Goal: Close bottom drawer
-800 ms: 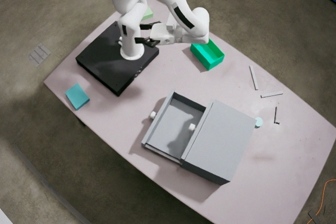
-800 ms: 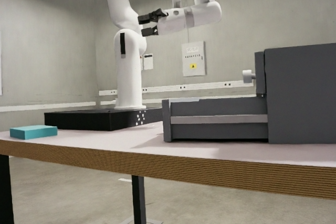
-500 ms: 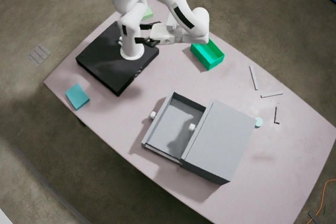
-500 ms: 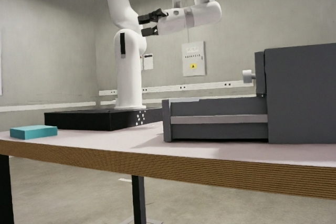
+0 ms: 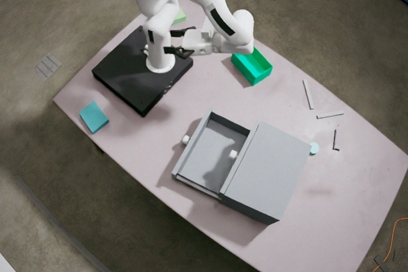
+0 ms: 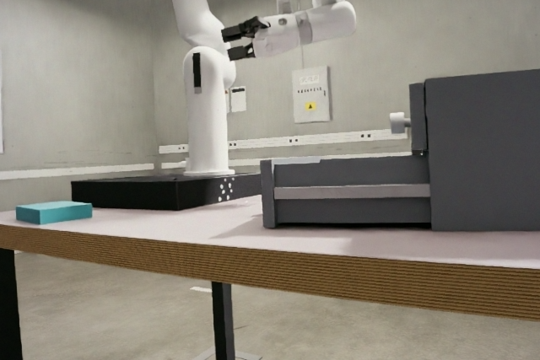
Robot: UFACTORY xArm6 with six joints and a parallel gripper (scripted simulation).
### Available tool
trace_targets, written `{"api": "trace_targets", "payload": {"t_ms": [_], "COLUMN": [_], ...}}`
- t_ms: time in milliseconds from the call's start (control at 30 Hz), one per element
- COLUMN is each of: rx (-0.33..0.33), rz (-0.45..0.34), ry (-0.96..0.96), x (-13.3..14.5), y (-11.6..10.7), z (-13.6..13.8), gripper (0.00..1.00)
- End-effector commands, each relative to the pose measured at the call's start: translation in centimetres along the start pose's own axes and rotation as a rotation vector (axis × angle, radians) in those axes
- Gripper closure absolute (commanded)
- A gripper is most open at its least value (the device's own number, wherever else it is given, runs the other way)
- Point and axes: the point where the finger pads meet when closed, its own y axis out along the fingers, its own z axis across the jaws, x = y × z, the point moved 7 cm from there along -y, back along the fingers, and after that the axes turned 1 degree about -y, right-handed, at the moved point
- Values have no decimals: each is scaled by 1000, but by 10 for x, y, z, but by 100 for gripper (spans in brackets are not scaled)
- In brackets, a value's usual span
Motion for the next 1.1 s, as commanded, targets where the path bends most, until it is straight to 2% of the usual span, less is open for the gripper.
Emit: {"api": "trace_targets", "payload": {"t_ms": [0,67,100,133,167,200,300,367,433,467,533,567,600,633,700,733,867,933,1000,1033,1067], "rx": [90,165,165,207,207,250,250,335,335,373,373,406,406,433,433,453,453,472,472,471,471], "rz": [-106,-206,-206,-270,-270,-342,-342,-509,-509,-602,-602,-699,-699,-798,-798,-897,-897,-1084,-1084,-1169,-1169], "ry": [-79,-139,-139,-171,-171,-201,-201,-248,-248,-263,-263,-270,-270,-269,-269,-258,-258,-211,-211,-177,-177], "x": [20,37,37,47,47,57,57,78,78,88,88,97,97,105,105,112,112,121,121,124,124], "y": [0,-1,-1,-3,-3,-5,-5,-12,-12,-16,-16,-20,-20,-25,-25,-29,-29,-33,-33,-33,-33], "z": [-3,-6,-6,-9,-9,-12,-12,-22,-22,-30,-30,-39,-39,-51,-51,-64,-64,-94,-94,-110,-110], "gripper": [0,0,0,0,0,0,0,0,0,0,0,0,0,0,0,0,0,0,0,0,0]}}
